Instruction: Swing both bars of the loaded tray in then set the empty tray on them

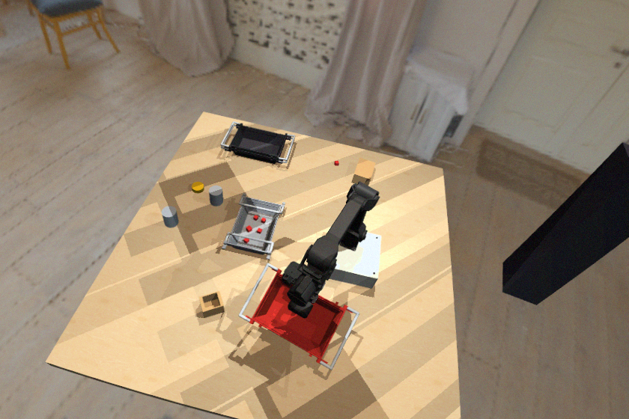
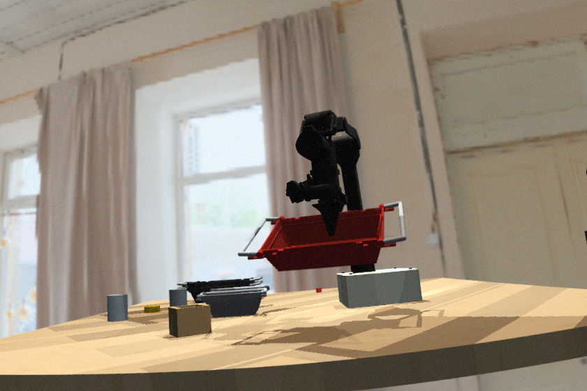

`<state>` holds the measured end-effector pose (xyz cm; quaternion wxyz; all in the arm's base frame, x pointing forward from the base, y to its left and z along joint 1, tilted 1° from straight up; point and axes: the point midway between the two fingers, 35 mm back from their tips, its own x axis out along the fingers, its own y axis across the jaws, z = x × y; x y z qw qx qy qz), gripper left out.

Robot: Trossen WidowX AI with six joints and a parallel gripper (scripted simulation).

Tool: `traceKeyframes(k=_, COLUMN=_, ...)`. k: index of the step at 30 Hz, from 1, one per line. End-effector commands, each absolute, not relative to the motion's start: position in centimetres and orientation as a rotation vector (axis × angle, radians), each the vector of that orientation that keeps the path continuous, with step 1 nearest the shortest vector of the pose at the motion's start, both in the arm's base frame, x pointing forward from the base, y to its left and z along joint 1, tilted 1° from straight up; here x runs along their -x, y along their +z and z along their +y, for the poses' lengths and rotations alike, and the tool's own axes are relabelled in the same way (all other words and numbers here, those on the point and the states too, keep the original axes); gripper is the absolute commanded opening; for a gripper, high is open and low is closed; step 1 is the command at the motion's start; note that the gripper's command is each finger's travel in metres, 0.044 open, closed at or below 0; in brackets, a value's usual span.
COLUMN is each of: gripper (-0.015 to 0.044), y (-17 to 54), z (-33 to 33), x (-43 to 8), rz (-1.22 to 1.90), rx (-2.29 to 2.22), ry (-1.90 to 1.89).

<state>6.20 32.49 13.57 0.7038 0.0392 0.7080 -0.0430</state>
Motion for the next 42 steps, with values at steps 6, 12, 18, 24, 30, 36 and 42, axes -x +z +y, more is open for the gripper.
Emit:
traceKeyframes(k=6, gripper=0.0000, y=14.3, z=32.6, x=-6.3, rz=1.571, rx=-0.105, ry=-0.075)
traceKeyframes(k=12, gripper=0.0000, y=14.3, z=32.6, x=-6.3, rz=1.571, rx=-0.107, ry=-0.077)
traceKeyframes(k=18, gripper=0.0000, y=14.3, z=32.2, x=-8.4, rz=1.567, rx=-0.159, ry=-0.129)
traceKeyframes(k=24, gripper=0.0000, y=14.3, z=31.5, x=-10.7, rz=1.561, rx=-0.218, ry=-0.188)
traceKeyframes(k=30, gripper=0.0000, y=14.3, z=30.7, x=-12.9, rz=1.554, rx=-0.276, ry=-0.246)
traceKeyframes(k=36, gripper=0.0000, y=14.3, z=29.7, x=-15.1, rz=1.544, rx=-0.334, ry=-0.305)
traceKeyframes(k=42, gripper=0.0000, y=14.3, z=28.6, x=-17.2, rz=1.533, rx=-0.393, ry=-0.364)
